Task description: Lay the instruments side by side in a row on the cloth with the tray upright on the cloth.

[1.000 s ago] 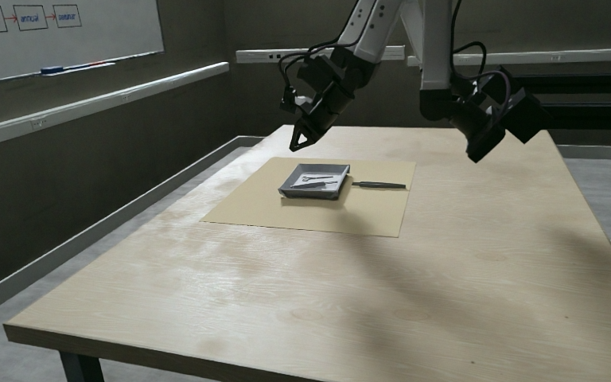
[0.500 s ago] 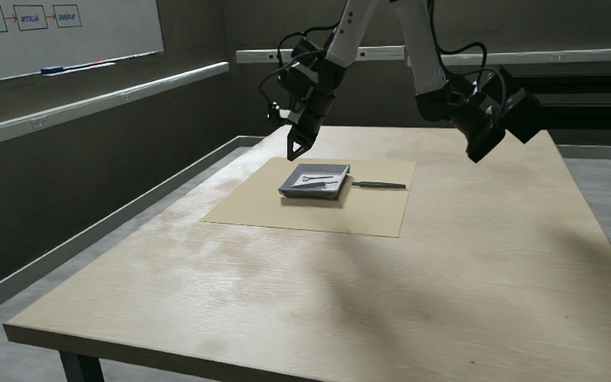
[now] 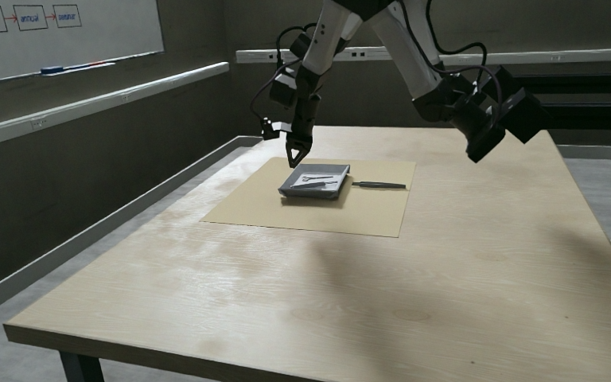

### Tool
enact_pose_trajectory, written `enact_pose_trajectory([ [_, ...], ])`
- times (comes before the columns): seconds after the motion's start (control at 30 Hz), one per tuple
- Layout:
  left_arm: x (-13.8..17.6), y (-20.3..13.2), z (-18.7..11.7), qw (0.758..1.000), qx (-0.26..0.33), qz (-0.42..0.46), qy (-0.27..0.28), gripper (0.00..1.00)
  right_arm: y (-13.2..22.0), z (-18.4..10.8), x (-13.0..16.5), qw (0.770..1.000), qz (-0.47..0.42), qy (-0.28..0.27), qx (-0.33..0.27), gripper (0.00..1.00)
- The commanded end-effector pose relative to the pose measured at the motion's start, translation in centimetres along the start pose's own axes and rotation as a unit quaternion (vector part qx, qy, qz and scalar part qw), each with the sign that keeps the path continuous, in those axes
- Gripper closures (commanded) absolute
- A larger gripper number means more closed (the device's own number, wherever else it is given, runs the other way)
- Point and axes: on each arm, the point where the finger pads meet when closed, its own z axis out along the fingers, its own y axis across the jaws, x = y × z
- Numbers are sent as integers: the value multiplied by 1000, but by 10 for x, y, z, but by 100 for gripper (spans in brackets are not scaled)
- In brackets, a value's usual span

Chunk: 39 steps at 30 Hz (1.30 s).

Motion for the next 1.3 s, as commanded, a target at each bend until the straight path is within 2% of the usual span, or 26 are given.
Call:
enact_pose_trajectory([
  [0.0, 7, -8, 6, 999, -26, -28, 34, 73, 2, -10, -15, 1000, 4, -21, -2, 67],
  [0.3, 35, -36, 23, 988, -94, -71, 100, 73, 3, -10, -15, 1000, 3, -21, -2, 67],
  [0.33, 18, -33, 18, 991, -78, -69, 79, 73, 3, -10, -15, 1000, 3, -21, -2, 67],
  [0.4, 30, -47, 27, 991, -69, -60, 94, 73, 3, -10, -15, 1000, 3, -21, -2, 67],
  [0.6, 60, -68, 34, 979, -133, -79, 132, 73, 3, -10, -15, 1000, 3, -21, -2, 67],
  [0.63, 39, -62, 30, 983, -120, -85, 111, 73, 3, -10, -15, 1000, 3, -21, -2, 67],
  [0.67, 53, -74, 37, 983, -111, -73, 126, 73, 3, -10, -15, 1000, 3, -21, -2, 67],
  [0.77, 52, -76, 35, 983, -112, -76, 125, 73, 3, -10, -15, 1000, 3, -21, -2, 67],
  [0.83, 71, -83, 39, 978, -131, -71, 143, 73, 3, -10, -15, 1000, 3, -21, -2, 67],
  [0.9, 71, -86, 37, 976, -146, -76, 142, 73, 3, -10, -15, 1000, 3, -21, -2, 67],
  [1.07, 76, -98, 41, 976, -143, -73, 145, 73, 3, -10, -15, 1000, 3, -21, -2, 67],
  [1.17, 64, -99, 37, 978, -134, -81, 135, 73, 3, -10, -15, 1000, 3, -21, -2, 67],
  [1.2, 78, -106, 42, 978, -131, -68, 146, 73, 3, -10, -15, 1000, 3, -21, -2, 67],
  [1.27, 78, -106, 42, 978, -131, -69, 145, 73, 3, -10, -15, 1000, 3, -21, -2, 67],
])
